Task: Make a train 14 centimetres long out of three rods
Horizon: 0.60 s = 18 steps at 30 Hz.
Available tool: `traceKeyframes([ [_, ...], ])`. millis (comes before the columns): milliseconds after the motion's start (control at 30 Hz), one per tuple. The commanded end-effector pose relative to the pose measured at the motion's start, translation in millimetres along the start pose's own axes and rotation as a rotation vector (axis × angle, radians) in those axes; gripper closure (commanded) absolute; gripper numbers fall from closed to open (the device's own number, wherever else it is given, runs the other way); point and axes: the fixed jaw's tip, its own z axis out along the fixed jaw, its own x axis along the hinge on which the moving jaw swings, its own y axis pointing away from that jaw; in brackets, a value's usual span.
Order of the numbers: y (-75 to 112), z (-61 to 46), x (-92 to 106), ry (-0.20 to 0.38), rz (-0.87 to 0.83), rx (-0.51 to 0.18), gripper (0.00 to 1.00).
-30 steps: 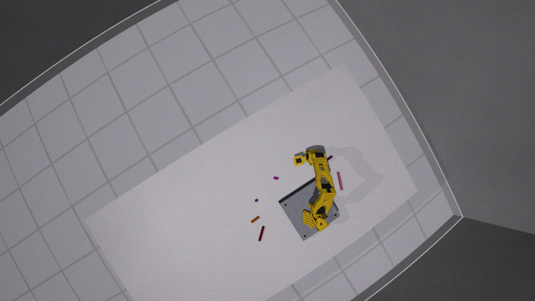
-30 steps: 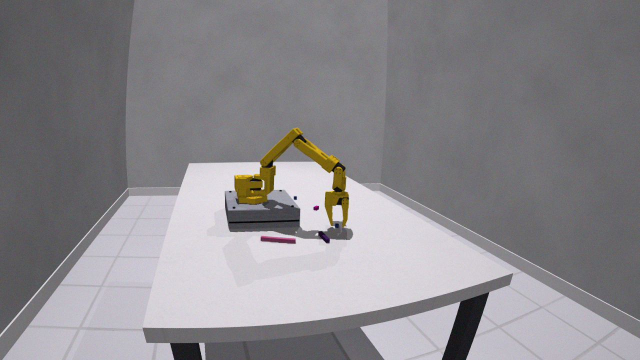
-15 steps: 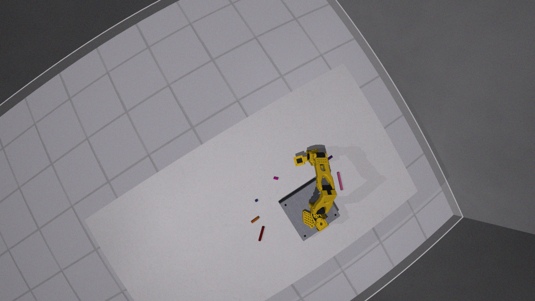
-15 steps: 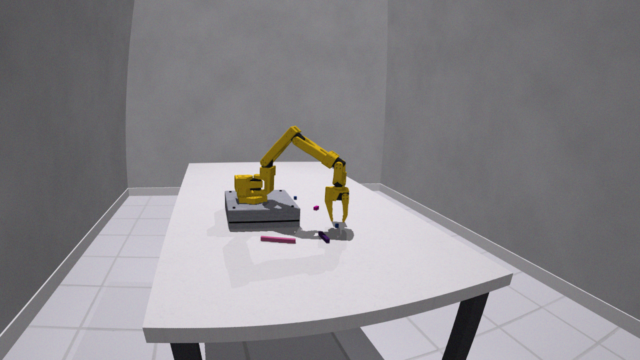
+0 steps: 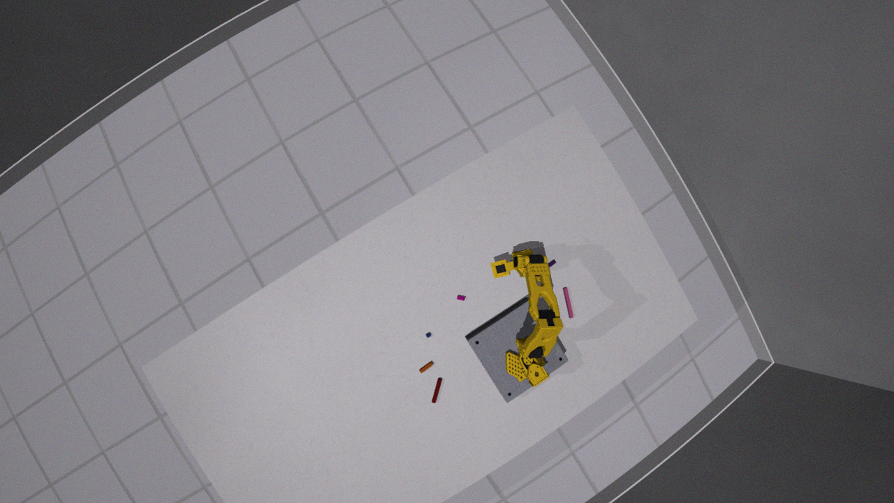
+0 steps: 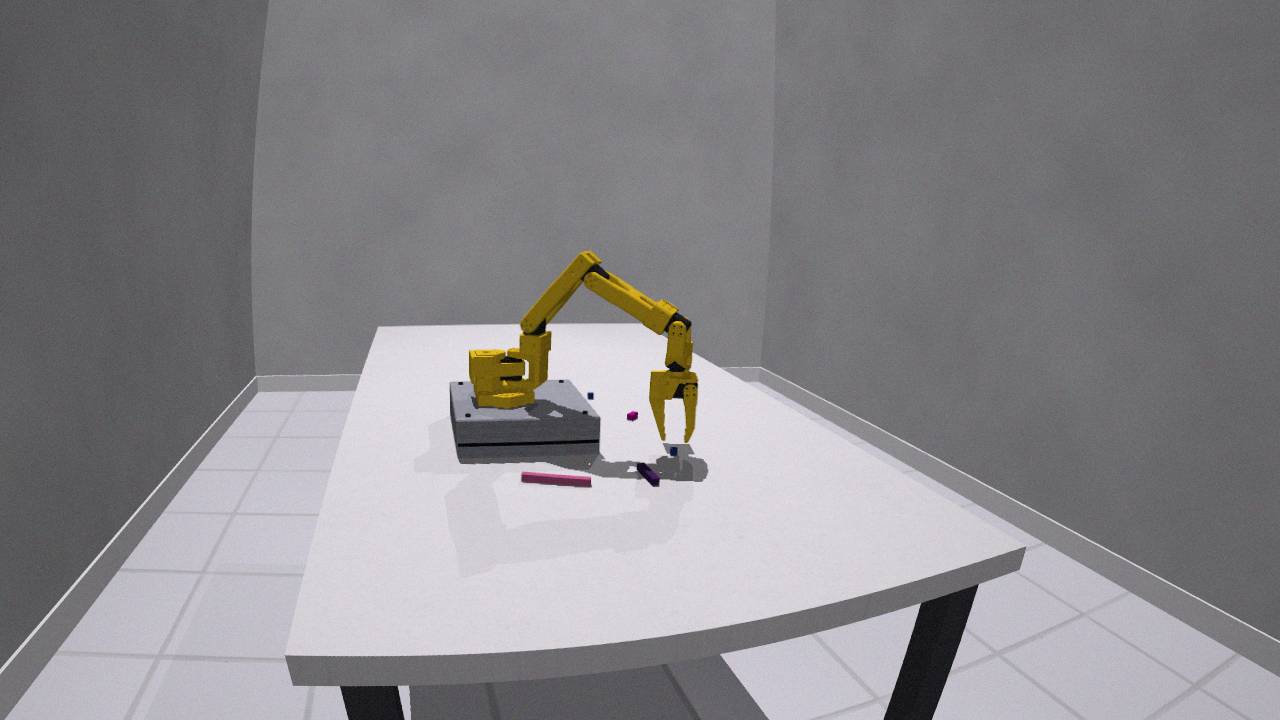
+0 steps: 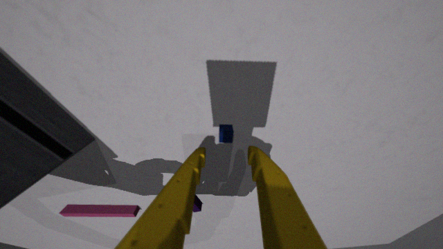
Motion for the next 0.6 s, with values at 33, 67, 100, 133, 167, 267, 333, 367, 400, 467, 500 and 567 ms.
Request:
traceKeyframes([
  [33,-0.8,-9.0,2.2,0.001,0.003,0.012,0.83],
  [67,-0.8,-9.0,2.2,0.001,0.003,0.012,0.83],
  [100,-0.8,-9.0,2.2,0.001,0.003,0.012,0.83],
  [133,-0.9,-10.6,2.2,0.001,0.003,0.012,0.83],
  [167,-0.9,-12.2,2.2,0.001,0.003,0.012,0.83],
  [267,-1.0,-17.7,2.2,0.001,0.003,0.012,0.83],
  [333,-1.0,-21.5,2.1,0.001,0.003,0.012,0.83],
  [367,-0.9,-23.2,2.1,0.001,0.003,0.012,0.83],
  [400,-0.9,-24.9,2.1,0.001,0.003,0.012,0.83],
  [467,-0.7,-27.9,2.0,0.001,0.003,0.012,0.83],
  [500,-0.7,-29.2,2.0,0.001,0.003,0.012,0.83],
  [567,-0.6,-31.1,1.9,0.001,0.003,0.012,0.83],
])
